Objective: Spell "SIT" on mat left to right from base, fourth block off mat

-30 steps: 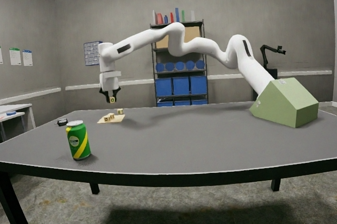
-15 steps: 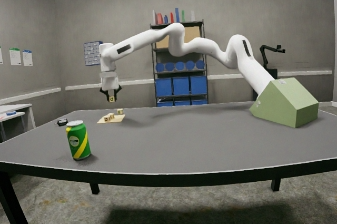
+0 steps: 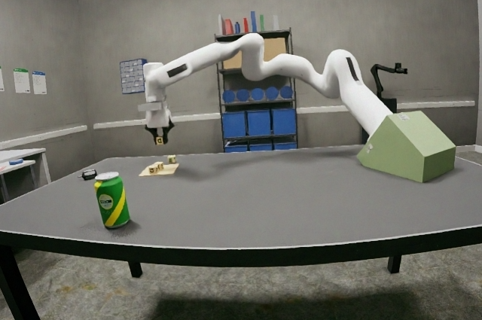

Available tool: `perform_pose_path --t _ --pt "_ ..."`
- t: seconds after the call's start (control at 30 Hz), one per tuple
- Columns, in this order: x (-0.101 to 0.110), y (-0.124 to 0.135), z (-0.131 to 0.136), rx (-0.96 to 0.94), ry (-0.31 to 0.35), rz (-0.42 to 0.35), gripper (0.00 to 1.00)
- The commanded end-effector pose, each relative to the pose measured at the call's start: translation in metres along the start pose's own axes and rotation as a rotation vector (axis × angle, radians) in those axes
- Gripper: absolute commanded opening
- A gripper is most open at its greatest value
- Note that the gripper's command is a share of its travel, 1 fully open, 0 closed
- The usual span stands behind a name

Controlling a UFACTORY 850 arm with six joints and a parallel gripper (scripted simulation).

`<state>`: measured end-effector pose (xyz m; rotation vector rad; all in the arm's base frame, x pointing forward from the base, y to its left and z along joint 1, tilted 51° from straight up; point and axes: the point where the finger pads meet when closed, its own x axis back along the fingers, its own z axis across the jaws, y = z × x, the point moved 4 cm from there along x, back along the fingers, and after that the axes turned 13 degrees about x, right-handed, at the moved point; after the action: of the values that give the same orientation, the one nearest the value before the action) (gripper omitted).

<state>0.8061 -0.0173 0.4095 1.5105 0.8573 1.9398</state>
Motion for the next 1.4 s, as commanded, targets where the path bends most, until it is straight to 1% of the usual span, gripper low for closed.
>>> perform_pose_path --t 0.0,0.63,0.77,0.87,0.93,1.07,1.37 --pt "0.001 0.004 0.0 -0.054 0.005 -0.002 0.28" --pt "0.001 0.004 0.0 -0.061 0.005 -0.002 0.28" --pt "-0.005 0.004 0.0 -0.061 0.005 -0.002 0.28" --pt "-0.013 0.004 0.0 -0.061 0.005 -0.002 0.28" --pt "-0.013 0.004 0.0 -0.061 0.005 -0.002 0.28" --pt "-0.029 0.004 0.0 -0.061 0.005 -0.002 0.28" --pt "-0.073 0.004 0.0 -0.061 0.005 -0.002 0.28"
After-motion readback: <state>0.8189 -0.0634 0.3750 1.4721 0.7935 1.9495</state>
